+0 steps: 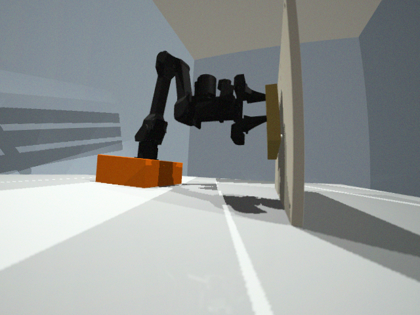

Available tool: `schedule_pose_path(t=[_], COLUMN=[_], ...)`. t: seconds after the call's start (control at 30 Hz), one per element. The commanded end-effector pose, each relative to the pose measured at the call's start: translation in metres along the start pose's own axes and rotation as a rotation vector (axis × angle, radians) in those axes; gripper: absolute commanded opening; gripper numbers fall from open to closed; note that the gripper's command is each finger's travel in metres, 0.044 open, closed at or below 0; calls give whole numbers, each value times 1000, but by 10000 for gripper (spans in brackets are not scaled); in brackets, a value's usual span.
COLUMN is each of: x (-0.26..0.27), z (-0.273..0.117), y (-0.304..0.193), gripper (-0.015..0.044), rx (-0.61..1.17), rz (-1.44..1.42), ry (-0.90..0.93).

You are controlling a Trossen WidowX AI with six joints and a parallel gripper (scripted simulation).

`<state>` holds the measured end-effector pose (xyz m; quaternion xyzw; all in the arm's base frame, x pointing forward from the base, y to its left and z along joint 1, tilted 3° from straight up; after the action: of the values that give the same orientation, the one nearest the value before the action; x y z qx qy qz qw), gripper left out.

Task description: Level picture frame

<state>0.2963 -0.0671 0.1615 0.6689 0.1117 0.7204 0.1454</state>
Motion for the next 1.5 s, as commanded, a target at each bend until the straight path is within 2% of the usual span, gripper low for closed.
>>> schedule_pose_path(t=[0.0, 0.6, 0.8, 1.07, 1.13, 1.47], x=[0, 0, 0, 0, 0, 0], z=[0, 0, 0, 0, 0, 0], y=[0, 0, 0, 0, 0, 0], gripper=[260, 260, 103, 49, 0, 0], rx=[-3, -3, -3, -3, -3, -3], rz=[-3, -3, -3, -3, -3, -3], ry=[-2, -2, -2, -2, -2, -2])
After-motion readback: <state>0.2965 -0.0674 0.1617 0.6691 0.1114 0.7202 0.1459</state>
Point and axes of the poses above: the point midway between the two fingers, 35 mm back from their tips, its own z axis out along the fingers, its own x axis across the jaws, y = z × x, the point moved 9 cm from there along -z, back along the fingers, and after that the axes turned 12 degrees about -z, right-handed, at the moved point
